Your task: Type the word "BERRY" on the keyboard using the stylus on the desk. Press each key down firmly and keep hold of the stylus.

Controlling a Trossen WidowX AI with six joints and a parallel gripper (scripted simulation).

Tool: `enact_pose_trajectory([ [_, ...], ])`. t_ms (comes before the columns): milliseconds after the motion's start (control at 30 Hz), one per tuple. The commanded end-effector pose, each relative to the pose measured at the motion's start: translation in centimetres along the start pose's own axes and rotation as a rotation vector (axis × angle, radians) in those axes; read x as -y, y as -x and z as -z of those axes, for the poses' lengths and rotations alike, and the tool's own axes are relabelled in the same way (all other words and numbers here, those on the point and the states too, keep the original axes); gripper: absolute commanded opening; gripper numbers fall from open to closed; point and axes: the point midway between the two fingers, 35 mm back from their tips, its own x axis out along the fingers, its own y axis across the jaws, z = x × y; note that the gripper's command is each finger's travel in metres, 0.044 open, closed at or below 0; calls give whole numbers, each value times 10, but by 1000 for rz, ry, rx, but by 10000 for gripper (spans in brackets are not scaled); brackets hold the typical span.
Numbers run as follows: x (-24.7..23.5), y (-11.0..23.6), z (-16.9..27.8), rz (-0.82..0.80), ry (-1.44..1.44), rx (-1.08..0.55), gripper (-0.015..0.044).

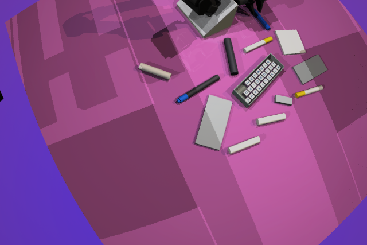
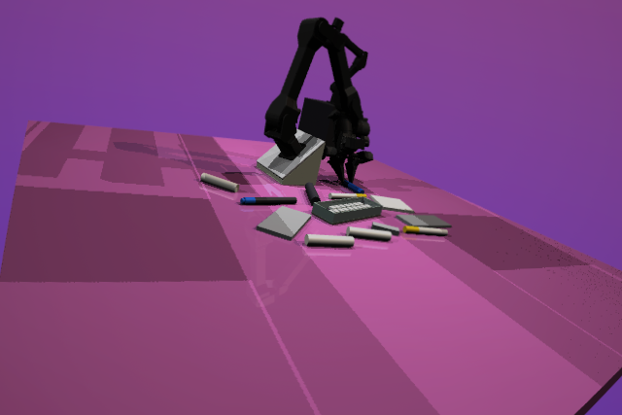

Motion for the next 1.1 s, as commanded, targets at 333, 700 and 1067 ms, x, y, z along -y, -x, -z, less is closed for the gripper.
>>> enact_pose_trajectory([
  [333,-1,50,-29,-7,-8,-3,150],
  [700,1,38,-32,68,5,-228,150],
  [1067,0,24,-64,27,-4,-948,150],
])
